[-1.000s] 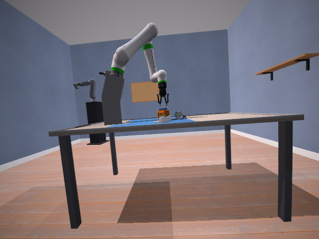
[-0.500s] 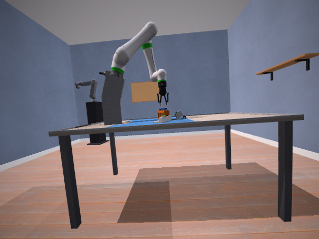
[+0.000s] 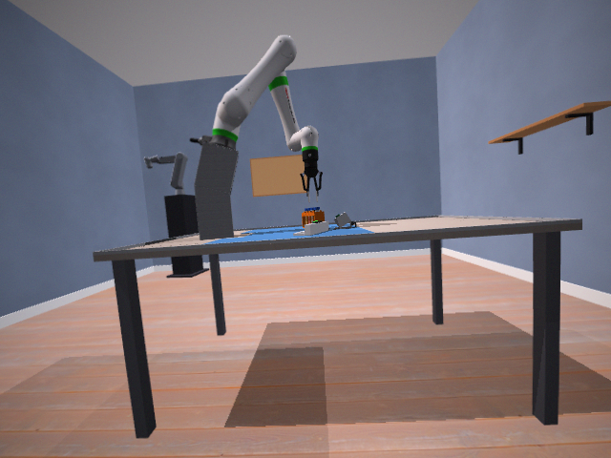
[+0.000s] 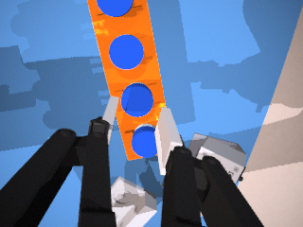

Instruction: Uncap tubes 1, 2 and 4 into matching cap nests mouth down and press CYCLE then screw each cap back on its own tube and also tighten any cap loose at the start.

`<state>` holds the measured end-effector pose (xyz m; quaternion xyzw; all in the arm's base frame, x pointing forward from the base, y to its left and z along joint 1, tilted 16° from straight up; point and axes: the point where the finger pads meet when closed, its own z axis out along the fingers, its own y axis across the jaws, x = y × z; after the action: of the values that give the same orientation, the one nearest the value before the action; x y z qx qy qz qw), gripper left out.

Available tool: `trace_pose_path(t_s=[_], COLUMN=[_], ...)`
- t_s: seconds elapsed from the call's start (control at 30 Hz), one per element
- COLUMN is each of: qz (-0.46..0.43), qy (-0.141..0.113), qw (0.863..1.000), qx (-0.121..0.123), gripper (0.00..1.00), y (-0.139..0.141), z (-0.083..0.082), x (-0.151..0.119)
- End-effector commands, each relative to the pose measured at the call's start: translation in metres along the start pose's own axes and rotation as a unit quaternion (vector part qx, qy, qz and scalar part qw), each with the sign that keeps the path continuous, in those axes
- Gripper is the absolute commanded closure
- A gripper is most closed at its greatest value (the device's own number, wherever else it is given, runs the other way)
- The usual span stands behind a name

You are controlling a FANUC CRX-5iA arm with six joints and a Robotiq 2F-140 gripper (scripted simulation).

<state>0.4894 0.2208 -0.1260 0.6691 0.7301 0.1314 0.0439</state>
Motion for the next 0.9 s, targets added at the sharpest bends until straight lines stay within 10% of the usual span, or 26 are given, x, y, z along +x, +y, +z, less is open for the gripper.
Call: trace_pose_path(t_s=[0.0, 0.27, 0.43, 0.77, 0.83, 0.87], qz=[-0.118, -0.241, -0.360, -0.574, -0.574, -0.613], qy=[-0.003, -0.003, -0.004, -0.006, -0.006, -0.004], qw=[0.993, 0.971, 0.933, 0.819, 0.819, 0.790], qx=[-0.003, -0.003, -0.002, -0.002, -0.002, -0.001], gripper=[1.00, 1.00, 1.00, 1.00, 1.00, 1.00], y=[0.016, 0.032, 0.048, 0.074, 0.074, 0.074], z=[-0.002, -0.002, -0.003, -0.003, -0.003, -0.003], x=[-0.017, -0.036, -0.055, -0.086, -0.086, -0.086])
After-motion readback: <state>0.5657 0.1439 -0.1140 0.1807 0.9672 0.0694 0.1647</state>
